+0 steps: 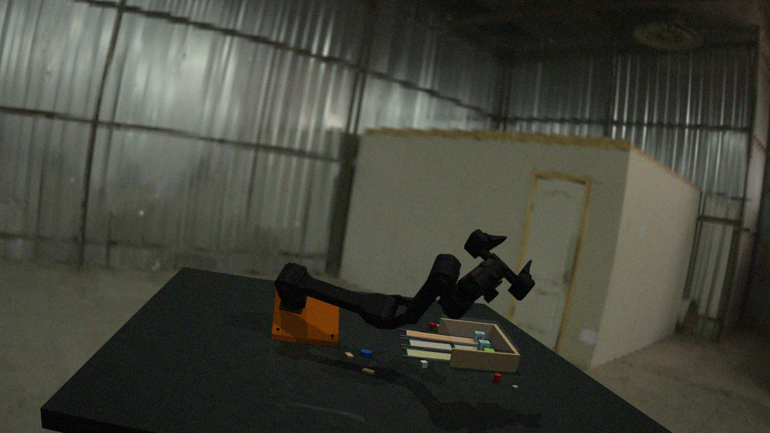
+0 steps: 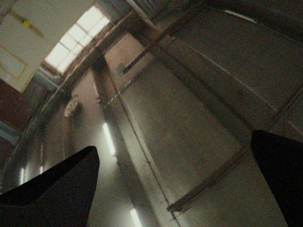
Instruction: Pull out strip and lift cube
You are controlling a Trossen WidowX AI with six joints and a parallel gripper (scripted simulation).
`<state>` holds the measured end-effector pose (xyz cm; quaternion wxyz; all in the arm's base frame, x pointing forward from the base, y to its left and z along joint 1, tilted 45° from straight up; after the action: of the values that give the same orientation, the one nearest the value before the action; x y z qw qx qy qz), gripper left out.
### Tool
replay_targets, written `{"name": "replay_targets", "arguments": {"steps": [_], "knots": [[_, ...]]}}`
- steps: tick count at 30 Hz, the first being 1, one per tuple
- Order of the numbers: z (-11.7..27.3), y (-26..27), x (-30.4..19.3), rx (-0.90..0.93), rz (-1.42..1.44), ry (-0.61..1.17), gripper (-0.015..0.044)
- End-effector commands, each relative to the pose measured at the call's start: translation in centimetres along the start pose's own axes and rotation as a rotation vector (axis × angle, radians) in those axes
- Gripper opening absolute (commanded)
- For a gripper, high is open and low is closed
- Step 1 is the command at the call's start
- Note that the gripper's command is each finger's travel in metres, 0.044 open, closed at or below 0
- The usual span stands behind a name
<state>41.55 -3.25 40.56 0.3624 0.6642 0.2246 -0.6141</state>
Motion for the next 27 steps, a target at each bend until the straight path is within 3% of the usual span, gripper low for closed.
{"name": "replay_targets", "arguments": {"steps": [1, 14, 21, 27], "knots": [[0.2, 0.0, -0.2, 0.003, 0.008, 0.002, 0.04], [12.4, -4.1, -11.8, 0.318, 0.561, 0.1, 0.04], [17.8, -10.6, -17.6, 0.506, 0.933, 0.098, 0.04], [19.8, -17.9, -21.0, 0.64, 1.29, 0.047, 0.04]]}}
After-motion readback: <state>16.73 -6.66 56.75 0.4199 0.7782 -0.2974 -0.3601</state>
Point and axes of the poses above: the point midway between the two fingers, 35 mm back from their tips, its own z axis back along the fingers, its own y axis across the jaws, x = y × z, the point moved 7 cm from there along z, back along the fingers, and after that the axes turned 9 degrees about z, right-handed, at the moved point
